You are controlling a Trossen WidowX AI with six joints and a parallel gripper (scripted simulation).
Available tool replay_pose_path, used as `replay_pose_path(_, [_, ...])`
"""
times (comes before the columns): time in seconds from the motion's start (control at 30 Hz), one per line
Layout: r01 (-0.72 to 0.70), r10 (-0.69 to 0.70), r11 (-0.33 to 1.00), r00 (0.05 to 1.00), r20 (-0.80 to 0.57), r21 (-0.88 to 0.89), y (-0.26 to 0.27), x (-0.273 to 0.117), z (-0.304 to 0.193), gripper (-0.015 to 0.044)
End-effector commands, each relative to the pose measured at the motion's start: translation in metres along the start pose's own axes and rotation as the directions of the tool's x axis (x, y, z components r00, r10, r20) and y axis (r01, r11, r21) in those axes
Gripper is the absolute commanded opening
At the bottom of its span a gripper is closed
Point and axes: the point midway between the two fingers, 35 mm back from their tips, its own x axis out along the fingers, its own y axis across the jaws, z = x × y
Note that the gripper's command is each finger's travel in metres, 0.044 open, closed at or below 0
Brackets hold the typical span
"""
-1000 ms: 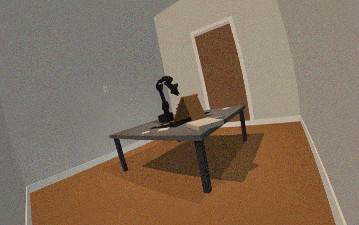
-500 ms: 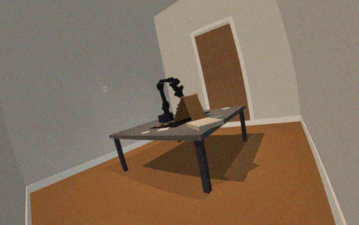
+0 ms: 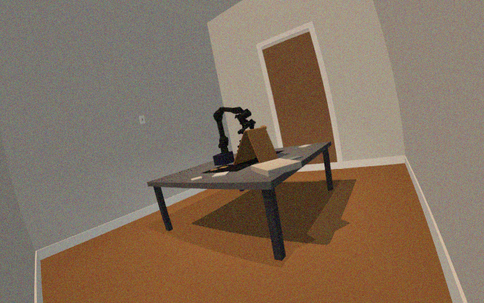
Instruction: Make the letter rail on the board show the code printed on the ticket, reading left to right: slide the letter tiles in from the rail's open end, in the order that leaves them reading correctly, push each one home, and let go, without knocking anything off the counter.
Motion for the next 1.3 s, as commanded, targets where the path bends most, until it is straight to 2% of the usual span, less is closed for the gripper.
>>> replay_pose_path(0.0, [0.131,-0.1,0.791,0.991,-0.085,0.598,0.025,0.062,-0.016,0.034])
replay_pose_path(0.33, [0.178,-0.159,0.484,0.981,-0.114,0.857,0.043,0.096,-0.03,0.034])
replay_pose_path(0.67, [0.145,-0.223,0.139,0.968,-0.112,0.98,0.059,0.131,-0.047,0.034])
replay_pose_path(0.97, [0.064,-0.281,-0.201,0.952,-0.12,0.978,0.074,0.16,-0.068,0.034])
replay_pose_path(1.27, [-0.072,-0.327,-0.52,0.937,-0.121,0.851,0.088,0.186,-0.09,0.034])
